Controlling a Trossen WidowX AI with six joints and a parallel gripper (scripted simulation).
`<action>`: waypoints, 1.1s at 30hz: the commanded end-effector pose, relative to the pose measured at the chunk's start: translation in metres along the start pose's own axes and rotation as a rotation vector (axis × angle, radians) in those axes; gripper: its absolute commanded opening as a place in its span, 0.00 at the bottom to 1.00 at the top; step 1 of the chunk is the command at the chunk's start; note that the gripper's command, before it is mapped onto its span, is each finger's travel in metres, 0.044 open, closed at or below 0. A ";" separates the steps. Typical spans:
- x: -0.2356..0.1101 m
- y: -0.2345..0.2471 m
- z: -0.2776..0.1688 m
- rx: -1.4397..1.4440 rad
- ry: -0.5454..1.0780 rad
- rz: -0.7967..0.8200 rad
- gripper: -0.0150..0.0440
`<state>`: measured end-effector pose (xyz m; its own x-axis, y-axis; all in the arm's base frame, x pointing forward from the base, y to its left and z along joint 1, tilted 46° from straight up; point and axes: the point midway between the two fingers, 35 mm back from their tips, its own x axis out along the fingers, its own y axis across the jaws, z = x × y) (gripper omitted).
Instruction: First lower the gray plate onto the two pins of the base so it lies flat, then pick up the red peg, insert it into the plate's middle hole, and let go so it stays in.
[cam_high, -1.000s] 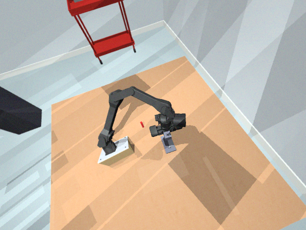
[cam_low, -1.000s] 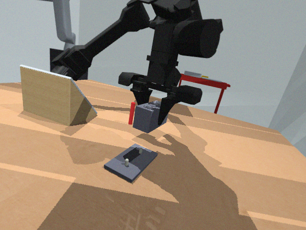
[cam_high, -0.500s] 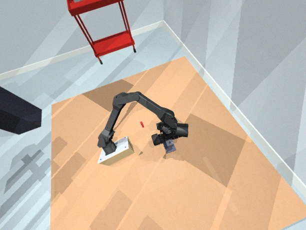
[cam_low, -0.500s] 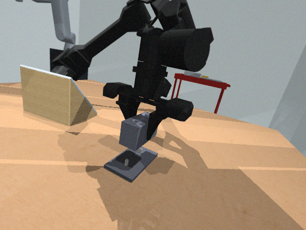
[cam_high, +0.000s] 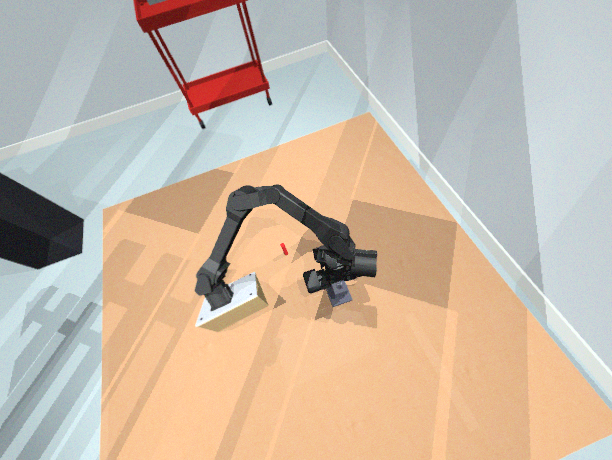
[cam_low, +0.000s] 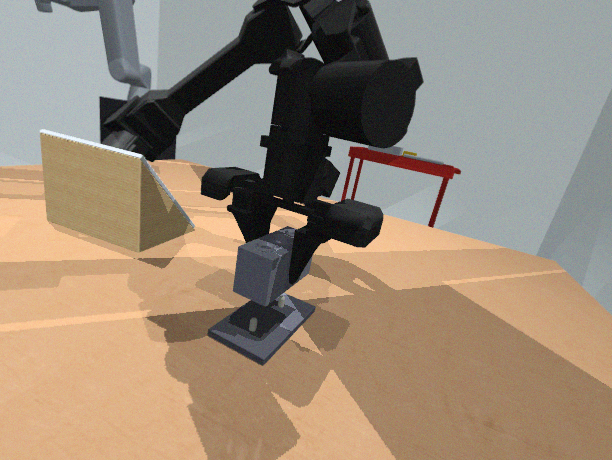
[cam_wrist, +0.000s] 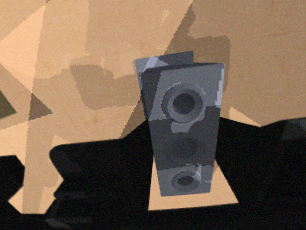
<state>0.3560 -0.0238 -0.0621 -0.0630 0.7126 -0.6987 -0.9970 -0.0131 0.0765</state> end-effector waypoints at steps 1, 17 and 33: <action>0.000 0.000 -0.001 -0.005 0.002 0.001 0.25; 0.013 0.000 -0.002 -0.005 0.002 0.001 0.25; 0.034 0.000 -0.002 -0.005 0.000 0.001 0.25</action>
<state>0.3550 -0.0045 -0.0822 -0.0616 0.7087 -0.7028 -0.9977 -0.0235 0.0637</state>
